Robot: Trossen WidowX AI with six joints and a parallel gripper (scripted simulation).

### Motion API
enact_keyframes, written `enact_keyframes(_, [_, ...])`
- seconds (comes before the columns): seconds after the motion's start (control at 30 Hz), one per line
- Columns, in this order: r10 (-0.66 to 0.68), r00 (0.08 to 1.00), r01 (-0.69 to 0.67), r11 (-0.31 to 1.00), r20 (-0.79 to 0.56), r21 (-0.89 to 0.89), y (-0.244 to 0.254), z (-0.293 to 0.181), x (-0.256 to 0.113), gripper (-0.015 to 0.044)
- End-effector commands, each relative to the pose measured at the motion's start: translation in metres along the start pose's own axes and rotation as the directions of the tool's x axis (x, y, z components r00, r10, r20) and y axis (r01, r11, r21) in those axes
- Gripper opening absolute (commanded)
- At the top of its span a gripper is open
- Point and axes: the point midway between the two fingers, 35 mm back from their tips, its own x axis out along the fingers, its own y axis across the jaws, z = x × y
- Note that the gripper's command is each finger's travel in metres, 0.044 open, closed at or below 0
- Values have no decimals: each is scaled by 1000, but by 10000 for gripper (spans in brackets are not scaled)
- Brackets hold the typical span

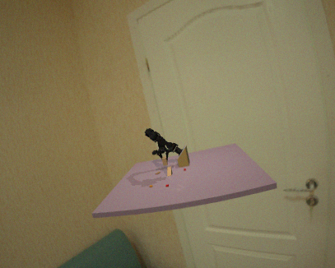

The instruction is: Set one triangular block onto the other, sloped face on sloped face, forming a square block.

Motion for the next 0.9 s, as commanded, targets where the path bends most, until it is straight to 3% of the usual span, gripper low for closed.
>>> enact_keyframes(0.0, [1,1000,-1,1000,-7,-7,0,-7,11,0])
enact_keyframes(0.87, [-5,1000,5,1000,-8,-8,-3,-41,96,0])
